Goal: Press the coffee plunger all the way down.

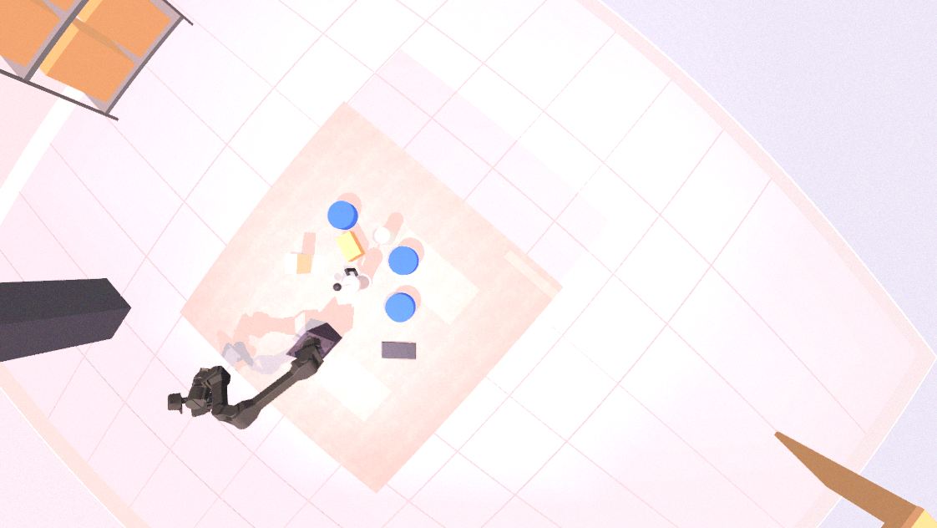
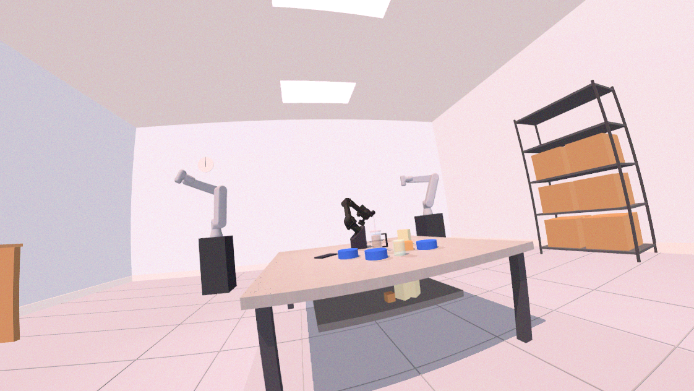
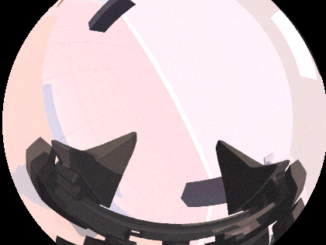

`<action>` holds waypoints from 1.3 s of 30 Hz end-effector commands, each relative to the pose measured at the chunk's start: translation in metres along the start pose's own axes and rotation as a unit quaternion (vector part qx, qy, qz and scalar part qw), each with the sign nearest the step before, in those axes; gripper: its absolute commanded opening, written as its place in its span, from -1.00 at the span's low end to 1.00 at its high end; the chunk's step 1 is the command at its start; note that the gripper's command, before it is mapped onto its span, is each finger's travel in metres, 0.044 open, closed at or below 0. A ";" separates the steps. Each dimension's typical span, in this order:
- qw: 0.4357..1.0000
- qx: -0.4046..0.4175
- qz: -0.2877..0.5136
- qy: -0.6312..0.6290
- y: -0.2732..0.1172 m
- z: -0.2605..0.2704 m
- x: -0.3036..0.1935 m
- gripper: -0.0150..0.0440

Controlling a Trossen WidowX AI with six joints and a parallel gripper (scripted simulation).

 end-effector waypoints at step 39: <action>0.511 -0.661 0.443 0.325 -0.407 -0.109 0.066 1.00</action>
Point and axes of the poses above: the point midway between the two fingers, 35 mm back from their tips, its own y axis out along the fingers, its own z axis across the jaws, x = y × z, the point moved 9 cm from there along -y, back along the fingers, and after that the axes turned 10 degrees about -y, right-handed, at the moved point
